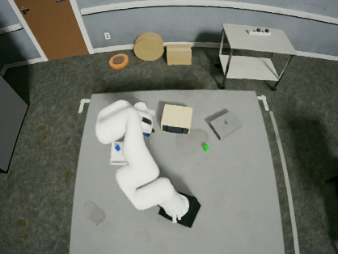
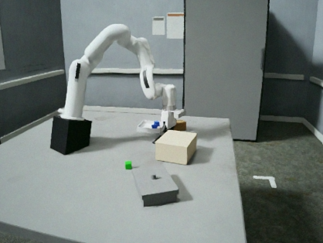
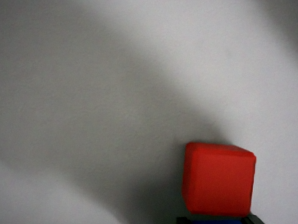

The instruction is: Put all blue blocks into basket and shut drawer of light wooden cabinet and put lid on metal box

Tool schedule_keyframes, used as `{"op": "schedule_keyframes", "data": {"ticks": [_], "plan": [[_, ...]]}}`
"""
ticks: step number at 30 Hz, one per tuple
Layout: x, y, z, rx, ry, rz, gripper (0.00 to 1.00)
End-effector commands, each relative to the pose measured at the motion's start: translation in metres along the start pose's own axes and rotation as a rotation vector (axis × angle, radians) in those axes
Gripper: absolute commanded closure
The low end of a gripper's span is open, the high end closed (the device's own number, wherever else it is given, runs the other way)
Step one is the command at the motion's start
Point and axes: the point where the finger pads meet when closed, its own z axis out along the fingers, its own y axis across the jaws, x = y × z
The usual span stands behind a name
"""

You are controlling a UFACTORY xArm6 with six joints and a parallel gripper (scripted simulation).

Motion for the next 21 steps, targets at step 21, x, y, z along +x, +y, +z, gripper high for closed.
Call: {"op": "schedule_keyframes", "data": {"ticks": [21], "plan": [[0.0,0.0,-0.049,0.001,0.001,0.0,1.0]]}}
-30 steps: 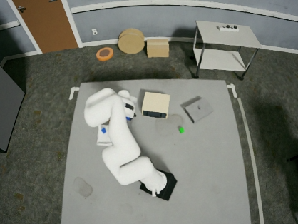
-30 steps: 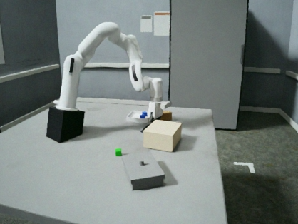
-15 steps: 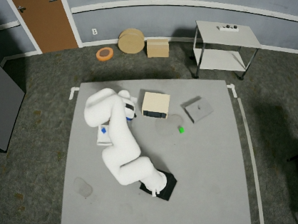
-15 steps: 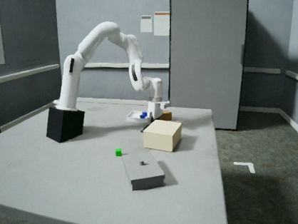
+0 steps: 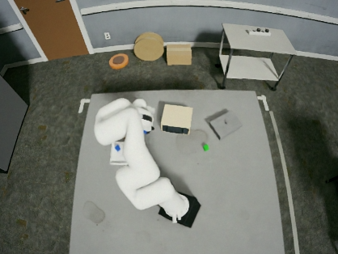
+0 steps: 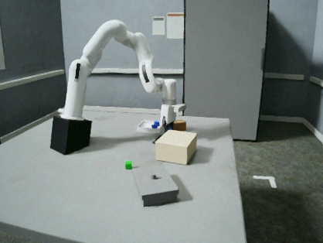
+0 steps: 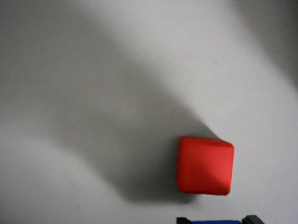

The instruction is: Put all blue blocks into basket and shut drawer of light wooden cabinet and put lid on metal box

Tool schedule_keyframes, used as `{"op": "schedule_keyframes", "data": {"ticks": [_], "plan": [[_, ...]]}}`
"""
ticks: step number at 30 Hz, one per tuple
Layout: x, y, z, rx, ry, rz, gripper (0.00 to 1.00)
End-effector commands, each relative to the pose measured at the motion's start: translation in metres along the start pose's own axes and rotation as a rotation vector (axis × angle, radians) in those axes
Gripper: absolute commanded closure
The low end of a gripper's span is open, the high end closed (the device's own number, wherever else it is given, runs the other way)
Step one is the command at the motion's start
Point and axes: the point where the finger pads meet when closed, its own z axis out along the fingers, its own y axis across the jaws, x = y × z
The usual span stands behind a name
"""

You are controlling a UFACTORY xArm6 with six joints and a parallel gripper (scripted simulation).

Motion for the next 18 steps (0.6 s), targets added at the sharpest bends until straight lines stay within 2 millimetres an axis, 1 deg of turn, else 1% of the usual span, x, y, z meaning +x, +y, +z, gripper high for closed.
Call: {"op": "schedule_keyframes", "data": {"ticks": [1,6,8,18], "plan": [[0.001,-0.001,-0.023,0.002,0.004,0.0,1.0],[0.001,-0.001,-0.048,0.002,0.004,0.0,1.0],[0.001,-0.001,-0.048,0.002,0.004,0.0,1.0],[0.001,-0.001,-0.098,0.002,0.004,0.0,1.0]]}}
